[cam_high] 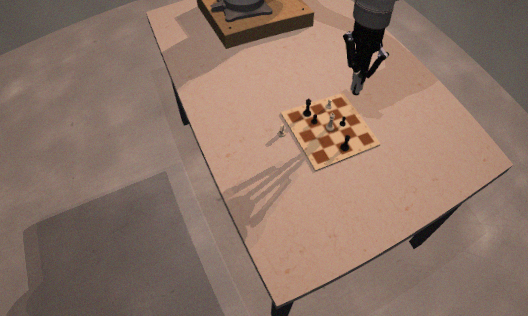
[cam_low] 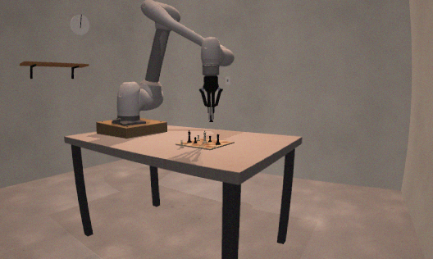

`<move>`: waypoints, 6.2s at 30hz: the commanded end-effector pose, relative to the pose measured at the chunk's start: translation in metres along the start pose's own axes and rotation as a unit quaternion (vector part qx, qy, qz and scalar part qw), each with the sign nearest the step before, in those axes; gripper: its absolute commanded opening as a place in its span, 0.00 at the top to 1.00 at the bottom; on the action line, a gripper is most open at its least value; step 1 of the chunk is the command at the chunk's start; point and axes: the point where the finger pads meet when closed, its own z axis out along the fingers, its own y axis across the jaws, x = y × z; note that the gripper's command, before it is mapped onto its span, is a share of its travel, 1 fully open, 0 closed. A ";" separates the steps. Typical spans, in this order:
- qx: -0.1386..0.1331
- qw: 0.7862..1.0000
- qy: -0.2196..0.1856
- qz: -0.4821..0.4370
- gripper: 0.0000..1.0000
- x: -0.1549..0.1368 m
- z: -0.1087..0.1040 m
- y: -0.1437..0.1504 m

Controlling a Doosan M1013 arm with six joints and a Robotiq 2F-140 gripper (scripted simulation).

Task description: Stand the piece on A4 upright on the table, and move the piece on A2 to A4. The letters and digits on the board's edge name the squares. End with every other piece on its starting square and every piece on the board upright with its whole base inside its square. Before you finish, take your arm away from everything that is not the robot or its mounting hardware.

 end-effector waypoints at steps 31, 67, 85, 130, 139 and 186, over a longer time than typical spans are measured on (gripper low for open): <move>0.002 0.830 0.009 0.557 1.00 0.021 0.001 -0.050; 0.002 0.830 0.010 0.557 1.00 0.023 0.096 -0.050; 0.002 0.830 0.010 0.557 1.00 0.023 0.096 -0.050; 0.002 0.830 0.010 0.557 1.00 0.023 0.100 -0.050; 0.002 0.830 0.010 0.557 1.00 0.023 0.100 -0.050; 0.002 0.830 0.010 0.557 0.78 0.023 0.100 -0.050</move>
